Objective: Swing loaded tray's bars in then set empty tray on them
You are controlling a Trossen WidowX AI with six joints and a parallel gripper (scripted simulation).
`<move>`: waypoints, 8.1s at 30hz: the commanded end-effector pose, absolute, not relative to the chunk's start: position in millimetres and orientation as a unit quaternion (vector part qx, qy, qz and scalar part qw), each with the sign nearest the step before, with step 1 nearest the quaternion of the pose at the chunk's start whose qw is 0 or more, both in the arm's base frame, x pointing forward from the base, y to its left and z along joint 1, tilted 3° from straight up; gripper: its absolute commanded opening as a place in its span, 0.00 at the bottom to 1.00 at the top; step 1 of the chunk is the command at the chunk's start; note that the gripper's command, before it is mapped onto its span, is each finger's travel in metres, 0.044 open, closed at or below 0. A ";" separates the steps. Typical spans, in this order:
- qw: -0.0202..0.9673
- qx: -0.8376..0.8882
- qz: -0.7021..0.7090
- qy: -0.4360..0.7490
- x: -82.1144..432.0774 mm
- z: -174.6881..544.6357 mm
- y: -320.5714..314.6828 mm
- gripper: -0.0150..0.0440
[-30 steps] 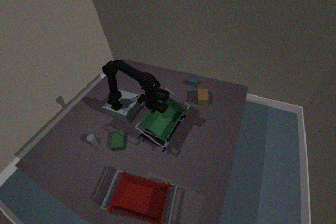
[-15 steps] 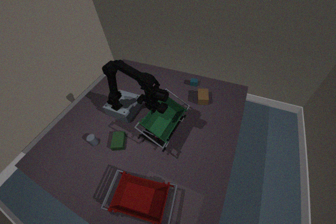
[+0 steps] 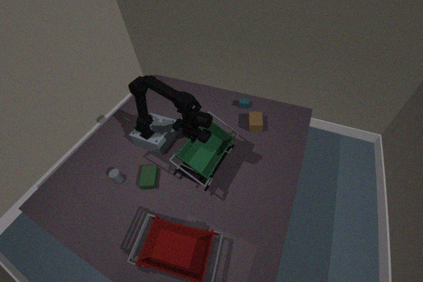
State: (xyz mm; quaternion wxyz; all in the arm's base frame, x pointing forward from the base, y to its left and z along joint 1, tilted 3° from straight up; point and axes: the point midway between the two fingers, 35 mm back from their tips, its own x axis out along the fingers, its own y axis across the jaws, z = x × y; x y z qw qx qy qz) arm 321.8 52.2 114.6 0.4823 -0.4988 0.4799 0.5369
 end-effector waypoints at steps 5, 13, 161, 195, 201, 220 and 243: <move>0.491 -0.504 0.530 0.474 326.0 120.6 52.3 0.25; 0.491 -0.504 0.530 0.474 326.0 120.6 52.3 0.25; 0.490 -0.503 0.530 0.475 294.3 28.1 53.9 0.25; 0.490 -0.503 0.530 0.475 294.3 28.1 53.9 0.25; 0.490 -0.503 0.530 0.475 294.3 28.1 53.9 0.25; 0.493 -0.507 0.527 0.471 296.9 28.2 53.9 0.25; 0.490 -0.503 0.530 0.475 291.9 19.8 54.2 0.25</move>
